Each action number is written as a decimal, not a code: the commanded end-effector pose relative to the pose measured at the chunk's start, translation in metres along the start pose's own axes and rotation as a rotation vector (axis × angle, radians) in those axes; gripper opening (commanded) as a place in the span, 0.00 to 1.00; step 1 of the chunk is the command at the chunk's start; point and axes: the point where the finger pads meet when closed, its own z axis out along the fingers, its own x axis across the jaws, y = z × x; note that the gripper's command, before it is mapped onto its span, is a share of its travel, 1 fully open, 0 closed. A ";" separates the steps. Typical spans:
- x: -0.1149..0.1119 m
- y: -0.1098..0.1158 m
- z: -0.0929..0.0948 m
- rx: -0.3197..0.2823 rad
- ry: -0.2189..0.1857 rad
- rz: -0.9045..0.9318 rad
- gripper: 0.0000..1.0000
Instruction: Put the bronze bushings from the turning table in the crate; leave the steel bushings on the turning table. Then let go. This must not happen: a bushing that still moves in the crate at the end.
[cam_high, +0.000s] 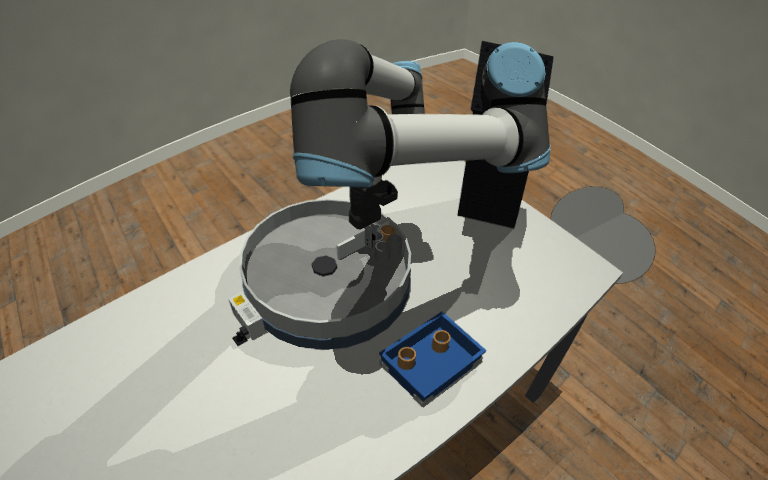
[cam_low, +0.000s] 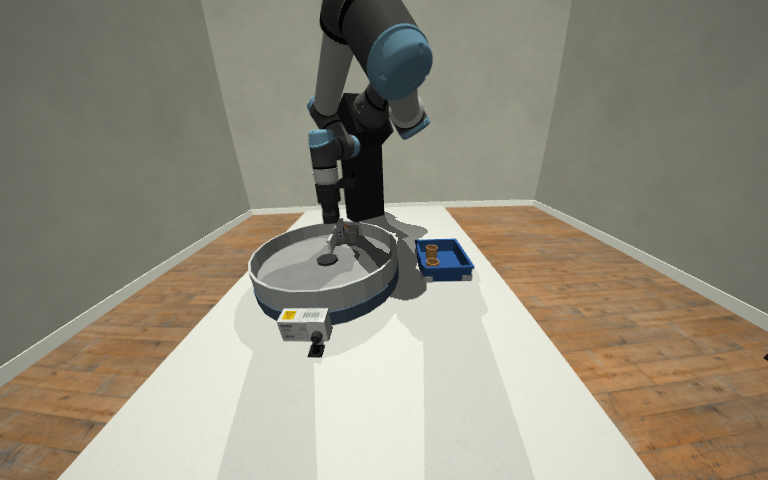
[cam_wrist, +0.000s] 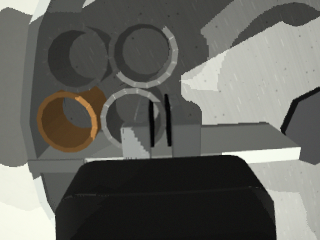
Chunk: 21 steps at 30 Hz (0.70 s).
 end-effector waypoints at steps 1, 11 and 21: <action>0.000 0.000 -0.006 -0.001 0.001 0.000 0.00; 0.000 0.000 -0.007 -0.001 0.001 0.000 0.00; 0.000 0.000 -0.014 -0.001 0.001 0.000 0.00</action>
